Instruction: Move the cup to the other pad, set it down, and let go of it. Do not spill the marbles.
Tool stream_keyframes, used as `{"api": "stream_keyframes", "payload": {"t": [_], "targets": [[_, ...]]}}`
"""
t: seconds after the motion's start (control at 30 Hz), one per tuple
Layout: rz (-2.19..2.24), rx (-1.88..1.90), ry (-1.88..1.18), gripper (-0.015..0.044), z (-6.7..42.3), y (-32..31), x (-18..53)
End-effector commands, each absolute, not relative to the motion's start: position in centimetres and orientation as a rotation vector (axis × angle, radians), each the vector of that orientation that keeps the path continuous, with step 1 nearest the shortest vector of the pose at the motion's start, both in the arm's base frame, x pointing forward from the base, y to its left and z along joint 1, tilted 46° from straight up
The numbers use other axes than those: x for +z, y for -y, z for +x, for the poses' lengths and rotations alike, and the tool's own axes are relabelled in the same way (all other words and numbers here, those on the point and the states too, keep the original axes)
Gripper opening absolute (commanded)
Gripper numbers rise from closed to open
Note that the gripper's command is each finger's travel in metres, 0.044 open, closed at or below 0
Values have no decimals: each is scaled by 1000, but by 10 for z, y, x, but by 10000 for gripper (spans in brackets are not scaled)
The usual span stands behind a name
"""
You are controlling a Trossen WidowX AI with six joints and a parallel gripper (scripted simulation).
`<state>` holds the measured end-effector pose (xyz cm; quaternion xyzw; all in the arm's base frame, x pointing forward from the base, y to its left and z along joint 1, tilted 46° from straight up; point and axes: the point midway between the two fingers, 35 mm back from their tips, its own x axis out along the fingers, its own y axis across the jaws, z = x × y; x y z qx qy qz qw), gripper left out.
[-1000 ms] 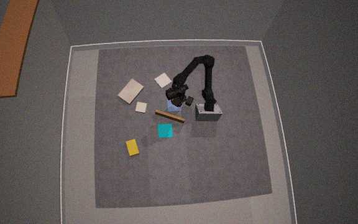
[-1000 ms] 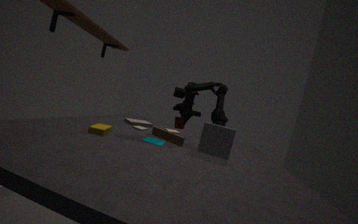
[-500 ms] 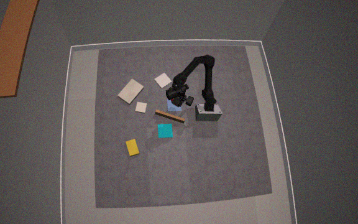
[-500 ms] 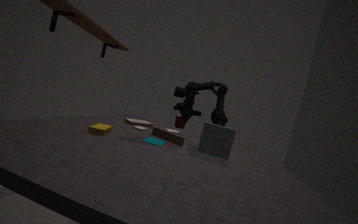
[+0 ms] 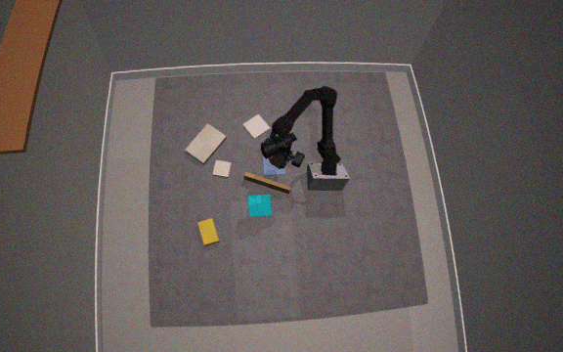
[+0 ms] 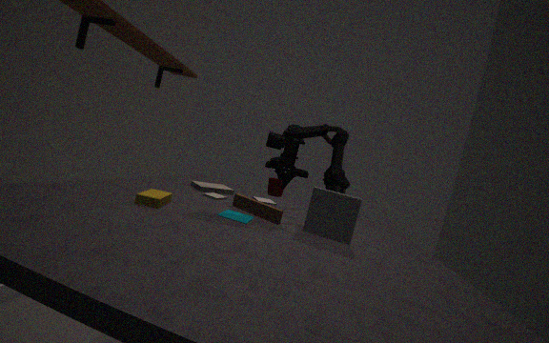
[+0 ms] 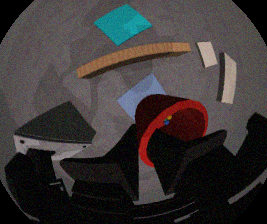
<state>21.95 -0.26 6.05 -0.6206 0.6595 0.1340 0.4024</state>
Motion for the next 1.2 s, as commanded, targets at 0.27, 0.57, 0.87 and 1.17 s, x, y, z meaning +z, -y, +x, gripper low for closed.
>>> {"api": "stream_keyframes", "payload": {"t": [0.27, 0.57, 0.87, 1.17], "targets": [[-1562, 340, -1665, 0, 226, -14, 46], [-1560, 340, -1664, 0, 229, -25, 35], [-1559, 340, -1663, 0, 233, -36, 25], [-1558, 340, -1662, 0, 237, -48, 14]]}}
